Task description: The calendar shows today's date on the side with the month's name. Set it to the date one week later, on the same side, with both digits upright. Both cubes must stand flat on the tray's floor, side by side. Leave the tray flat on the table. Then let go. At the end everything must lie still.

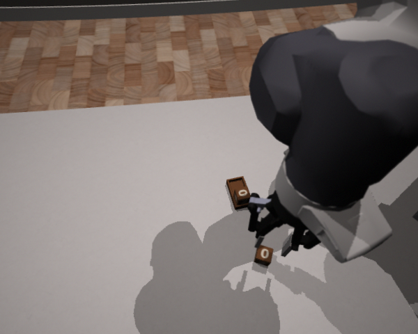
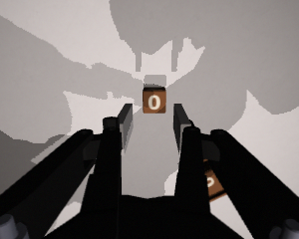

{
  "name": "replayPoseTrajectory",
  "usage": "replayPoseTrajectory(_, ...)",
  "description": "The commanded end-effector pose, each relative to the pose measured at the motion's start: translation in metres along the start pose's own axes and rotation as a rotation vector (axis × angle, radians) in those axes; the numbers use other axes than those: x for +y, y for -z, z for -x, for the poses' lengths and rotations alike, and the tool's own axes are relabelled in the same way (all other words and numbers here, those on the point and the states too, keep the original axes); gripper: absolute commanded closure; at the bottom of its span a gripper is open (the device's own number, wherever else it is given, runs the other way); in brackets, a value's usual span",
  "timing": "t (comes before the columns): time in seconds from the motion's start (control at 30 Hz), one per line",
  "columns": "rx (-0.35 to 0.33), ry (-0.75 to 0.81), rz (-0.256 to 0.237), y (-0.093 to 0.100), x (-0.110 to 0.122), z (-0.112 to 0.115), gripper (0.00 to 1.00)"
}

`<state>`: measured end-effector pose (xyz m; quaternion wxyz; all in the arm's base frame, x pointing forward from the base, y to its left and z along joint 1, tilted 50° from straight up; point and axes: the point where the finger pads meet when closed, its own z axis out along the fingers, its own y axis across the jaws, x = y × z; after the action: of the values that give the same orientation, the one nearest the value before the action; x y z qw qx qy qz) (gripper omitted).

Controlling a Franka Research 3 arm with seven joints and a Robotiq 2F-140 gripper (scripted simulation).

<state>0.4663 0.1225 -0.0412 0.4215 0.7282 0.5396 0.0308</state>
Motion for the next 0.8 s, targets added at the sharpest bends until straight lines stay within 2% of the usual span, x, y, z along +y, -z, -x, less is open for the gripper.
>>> replayPoseTrajectory(0.0, 0.0, 0.006, -0.001, -0.003, 0.0, 0.0, 0.71)
replayPoseTrajectory(0.77, 0.0, 0.006, -0.001, -0.031, 0.001, 0.0, 0.71)
